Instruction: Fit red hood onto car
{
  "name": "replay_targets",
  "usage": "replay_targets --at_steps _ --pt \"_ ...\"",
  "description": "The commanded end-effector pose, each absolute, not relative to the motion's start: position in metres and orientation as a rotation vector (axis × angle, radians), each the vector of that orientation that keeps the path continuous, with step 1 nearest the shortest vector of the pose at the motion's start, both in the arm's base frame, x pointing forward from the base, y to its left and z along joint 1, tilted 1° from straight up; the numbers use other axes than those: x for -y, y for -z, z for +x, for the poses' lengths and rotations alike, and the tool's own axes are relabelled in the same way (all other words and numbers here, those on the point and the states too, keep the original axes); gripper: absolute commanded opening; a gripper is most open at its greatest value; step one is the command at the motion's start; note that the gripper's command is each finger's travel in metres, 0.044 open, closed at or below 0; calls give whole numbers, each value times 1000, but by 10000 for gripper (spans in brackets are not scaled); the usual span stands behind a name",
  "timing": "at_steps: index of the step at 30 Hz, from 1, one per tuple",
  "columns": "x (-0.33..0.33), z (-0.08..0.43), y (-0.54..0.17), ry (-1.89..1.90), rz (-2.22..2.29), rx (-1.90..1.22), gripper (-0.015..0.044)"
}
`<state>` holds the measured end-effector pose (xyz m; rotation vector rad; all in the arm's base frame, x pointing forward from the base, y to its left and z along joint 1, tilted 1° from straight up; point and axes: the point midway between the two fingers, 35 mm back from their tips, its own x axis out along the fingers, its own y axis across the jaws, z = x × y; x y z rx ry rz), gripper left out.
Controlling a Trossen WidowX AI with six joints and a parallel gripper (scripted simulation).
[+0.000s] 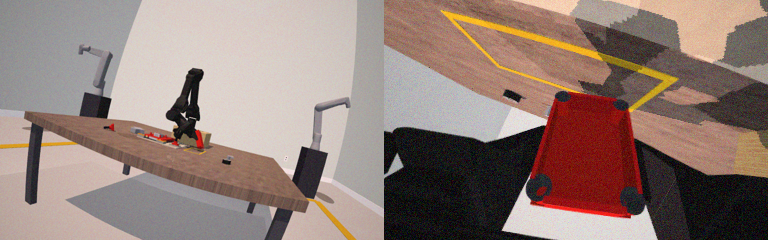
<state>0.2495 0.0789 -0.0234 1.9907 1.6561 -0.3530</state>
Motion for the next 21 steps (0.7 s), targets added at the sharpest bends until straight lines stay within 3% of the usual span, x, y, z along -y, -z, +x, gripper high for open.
replay_targets --at_steps 1,10,21 --pt "-76 249 32 446 2073 -1670 0" --pt "-76 249 32 450 2085 -1674 0" --pt "-76 249 33 459 2108 -1680 289"
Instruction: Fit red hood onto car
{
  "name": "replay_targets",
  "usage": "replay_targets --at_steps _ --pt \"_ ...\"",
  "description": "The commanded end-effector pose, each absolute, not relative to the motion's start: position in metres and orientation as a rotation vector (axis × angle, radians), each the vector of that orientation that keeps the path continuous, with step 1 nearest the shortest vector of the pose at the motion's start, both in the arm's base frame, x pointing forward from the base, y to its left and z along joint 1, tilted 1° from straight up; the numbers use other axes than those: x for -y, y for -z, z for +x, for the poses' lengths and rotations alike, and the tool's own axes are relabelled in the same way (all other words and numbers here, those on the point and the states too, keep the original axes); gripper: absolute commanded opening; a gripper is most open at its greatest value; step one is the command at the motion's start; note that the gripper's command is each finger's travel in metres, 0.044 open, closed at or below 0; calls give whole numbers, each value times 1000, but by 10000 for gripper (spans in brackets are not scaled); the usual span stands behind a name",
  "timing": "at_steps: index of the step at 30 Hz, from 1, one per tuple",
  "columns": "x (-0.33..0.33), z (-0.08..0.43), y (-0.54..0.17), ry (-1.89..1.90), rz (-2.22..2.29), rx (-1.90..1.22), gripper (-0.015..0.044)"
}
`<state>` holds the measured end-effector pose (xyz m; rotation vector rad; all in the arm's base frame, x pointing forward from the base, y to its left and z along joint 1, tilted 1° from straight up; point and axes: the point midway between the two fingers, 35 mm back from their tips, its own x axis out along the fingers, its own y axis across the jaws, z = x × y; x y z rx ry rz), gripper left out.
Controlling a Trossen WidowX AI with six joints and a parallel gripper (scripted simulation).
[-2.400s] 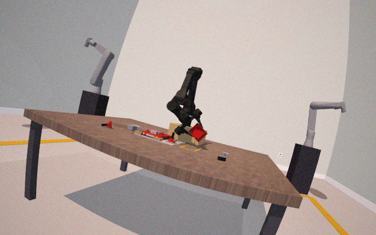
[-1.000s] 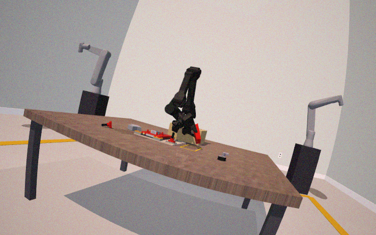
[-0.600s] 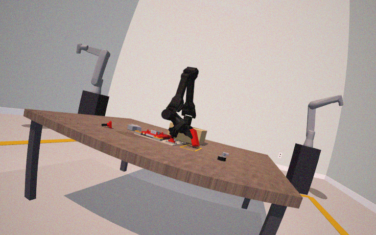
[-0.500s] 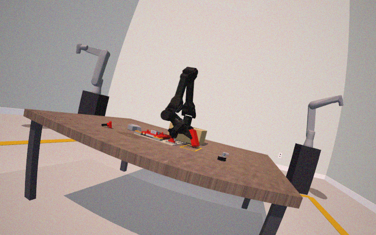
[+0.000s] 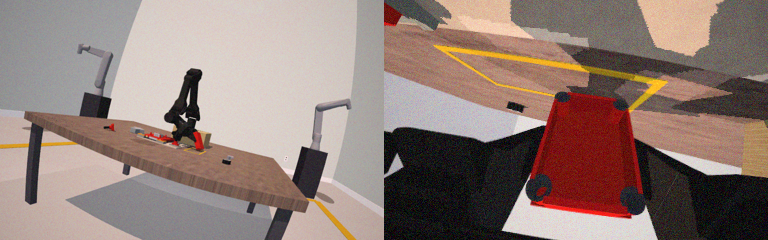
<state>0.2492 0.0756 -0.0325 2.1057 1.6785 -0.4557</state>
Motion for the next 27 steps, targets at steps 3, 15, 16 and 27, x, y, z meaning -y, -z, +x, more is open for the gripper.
replay_targets --at_steps 3,15,16,27 --pt "-76 249 33 459 2108 -1680 368" --pt "-37 248 6 540 2125 -1657 440" --pt "-30 247 -1 552 2129 -1657 440" --pt "-7 237 -31 586 2158 -1670 440"
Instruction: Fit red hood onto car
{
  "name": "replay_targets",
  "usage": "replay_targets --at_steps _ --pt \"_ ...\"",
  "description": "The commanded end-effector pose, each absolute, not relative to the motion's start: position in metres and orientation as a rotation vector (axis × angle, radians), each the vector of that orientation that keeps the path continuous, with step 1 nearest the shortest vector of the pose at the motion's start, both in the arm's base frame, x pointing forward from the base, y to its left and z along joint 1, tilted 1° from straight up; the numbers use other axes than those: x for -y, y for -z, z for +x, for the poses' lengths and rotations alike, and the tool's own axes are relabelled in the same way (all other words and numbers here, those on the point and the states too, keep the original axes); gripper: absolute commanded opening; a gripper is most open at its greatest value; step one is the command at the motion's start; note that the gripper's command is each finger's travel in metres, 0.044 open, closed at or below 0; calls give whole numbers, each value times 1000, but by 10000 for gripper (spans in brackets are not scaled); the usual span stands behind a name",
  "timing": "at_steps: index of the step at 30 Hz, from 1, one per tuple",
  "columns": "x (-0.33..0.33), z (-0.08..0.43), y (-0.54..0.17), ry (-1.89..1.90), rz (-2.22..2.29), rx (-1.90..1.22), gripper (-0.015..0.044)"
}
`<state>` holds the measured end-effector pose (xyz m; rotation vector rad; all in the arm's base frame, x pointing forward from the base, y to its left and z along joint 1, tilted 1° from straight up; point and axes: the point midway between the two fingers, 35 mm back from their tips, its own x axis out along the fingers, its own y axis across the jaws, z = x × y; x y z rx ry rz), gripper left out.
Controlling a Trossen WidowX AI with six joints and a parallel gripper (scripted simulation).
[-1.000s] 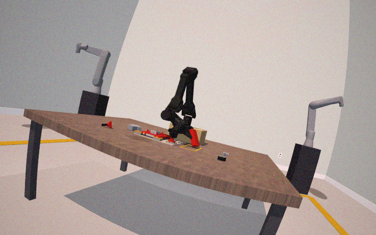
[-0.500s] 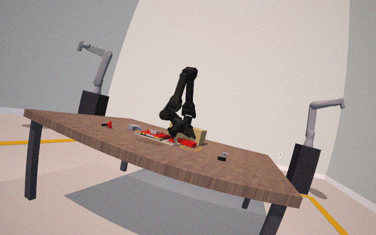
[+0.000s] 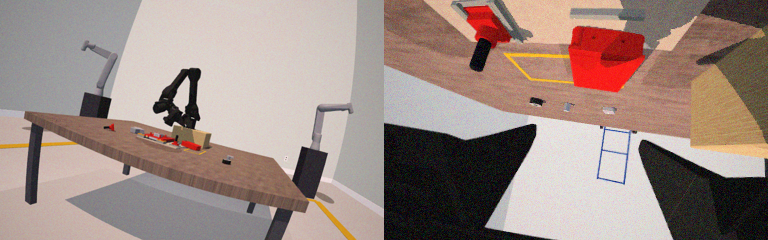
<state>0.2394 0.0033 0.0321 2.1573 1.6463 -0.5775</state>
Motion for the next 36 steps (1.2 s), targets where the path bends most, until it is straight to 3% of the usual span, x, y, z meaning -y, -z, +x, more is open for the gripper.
replay_targets --at_steps 1,9,15,21,36 --pt "-7 237 -31 586 2158 -1670 440" --pt "-7 237 -31 586 2158 -1670 440" --pt "-7 237 -31 586 2158 -1670 282" --pt "-28 233 -24 269 1561 -1728 440" --pt "-60 241 -16 -742 -373 -1509 440"
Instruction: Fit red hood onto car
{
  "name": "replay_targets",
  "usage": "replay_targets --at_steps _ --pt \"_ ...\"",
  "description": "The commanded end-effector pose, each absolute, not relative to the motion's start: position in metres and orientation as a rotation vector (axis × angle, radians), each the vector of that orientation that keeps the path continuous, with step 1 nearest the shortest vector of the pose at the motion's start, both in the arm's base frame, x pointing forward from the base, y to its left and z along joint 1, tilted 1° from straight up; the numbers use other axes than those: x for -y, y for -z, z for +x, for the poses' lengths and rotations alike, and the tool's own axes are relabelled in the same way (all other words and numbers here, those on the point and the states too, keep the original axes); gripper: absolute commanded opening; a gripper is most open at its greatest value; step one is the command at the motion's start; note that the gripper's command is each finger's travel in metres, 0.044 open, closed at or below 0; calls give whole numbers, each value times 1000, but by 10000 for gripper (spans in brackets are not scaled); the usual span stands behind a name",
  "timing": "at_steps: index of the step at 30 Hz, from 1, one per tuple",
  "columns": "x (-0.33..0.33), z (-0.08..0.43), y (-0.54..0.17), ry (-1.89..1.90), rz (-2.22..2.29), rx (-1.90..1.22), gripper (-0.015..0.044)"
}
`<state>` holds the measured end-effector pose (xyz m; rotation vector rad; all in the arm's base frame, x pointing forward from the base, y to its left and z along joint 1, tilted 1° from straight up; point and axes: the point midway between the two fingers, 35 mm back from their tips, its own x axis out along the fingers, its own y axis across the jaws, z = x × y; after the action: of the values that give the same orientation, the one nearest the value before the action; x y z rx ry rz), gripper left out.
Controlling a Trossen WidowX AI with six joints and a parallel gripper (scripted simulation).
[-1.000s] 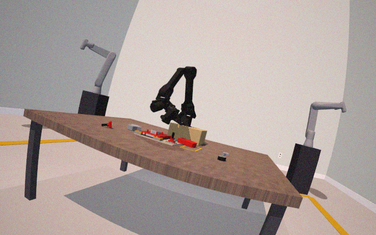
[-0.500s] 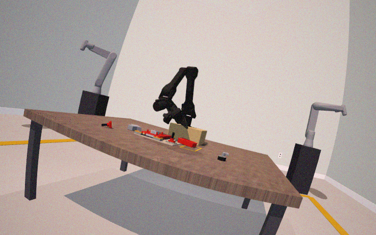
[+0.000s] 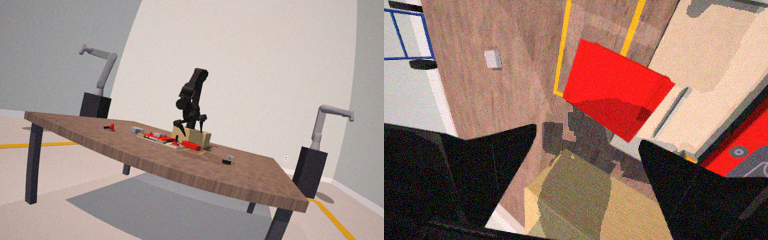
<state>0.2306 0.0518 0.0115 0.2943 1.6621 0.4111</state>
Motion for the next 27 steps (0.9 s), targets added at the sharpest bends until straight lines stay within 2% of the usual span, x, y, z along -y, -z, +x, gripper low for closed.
replay_targets --at_steps 1,6,27 --pt "-62 243 -17 -802 -499 -1474 440" --pt "-73 253 -26 -1043 -1037 -1297 440" --pt "-74 254 -21 -1052 -1058 -1289 440"
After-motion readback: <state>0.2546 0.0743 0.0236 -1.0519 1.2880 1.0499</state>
